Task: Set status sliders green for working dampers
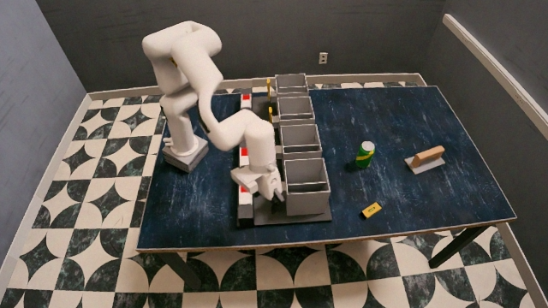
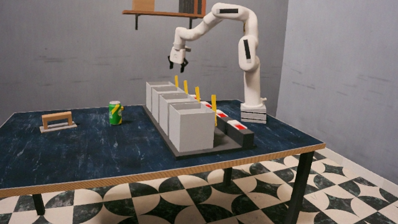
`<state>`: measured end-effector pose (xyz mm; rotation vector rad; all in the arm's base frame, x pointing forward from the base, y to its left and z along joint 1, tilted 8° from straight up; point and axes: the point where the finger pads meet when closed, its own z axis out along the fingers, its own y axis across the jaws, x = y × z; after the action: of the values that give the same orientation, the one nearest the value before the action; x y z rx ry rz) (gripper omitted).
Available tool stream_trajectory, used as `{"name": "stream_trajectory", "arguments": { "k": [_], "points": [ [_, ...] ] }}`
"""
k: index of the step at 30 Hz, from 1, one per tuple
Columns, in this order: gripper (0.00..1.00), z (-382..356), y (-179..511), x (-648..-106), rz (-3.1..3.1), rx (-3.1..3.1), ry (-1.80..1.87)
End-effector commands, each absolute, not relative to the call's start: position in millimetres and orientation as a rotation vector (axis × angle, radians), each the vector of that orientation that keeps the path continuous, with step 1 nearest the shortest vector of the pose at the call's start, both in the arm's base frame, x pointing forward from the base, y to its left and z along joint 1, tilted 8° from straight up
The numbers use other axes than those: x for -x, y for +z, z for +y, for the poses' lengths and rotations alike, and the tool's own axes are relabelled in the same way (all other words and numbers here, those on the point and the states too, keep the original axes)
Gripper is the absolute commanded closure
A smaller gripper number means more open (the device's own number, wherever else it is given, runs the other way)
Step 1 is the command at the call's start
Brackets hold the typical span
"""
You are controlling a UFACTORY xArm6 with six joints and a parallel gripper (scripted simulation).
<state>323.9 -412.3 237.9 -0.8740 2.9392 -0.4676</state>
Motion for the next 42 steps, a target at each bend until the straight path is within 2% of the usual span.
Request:
{"name": "stream_trajectory", "arguments": {
  "k": [1,3,20,32,33,42],
  "points": [
    [0.0,-406.4,244.1,-338.7,2.966,0.777,-0.443],
    [0.0,-386.9,253.3,-367.8,2.986,0.602,-0.382],
    [0.0,-303.3,283.5,-452.0,3.02,0.066,-0.169],
    [0.0,-276.1,291.8,-470.9,3.024,-0.071,-0.111],
    [0.61,-276.1,291.8,-470.9,3.024,-0.071,-0.111],
    [0.61,-276.1,291.8,-470.9,3.024,-0.071,-0.111]
  ]
}}
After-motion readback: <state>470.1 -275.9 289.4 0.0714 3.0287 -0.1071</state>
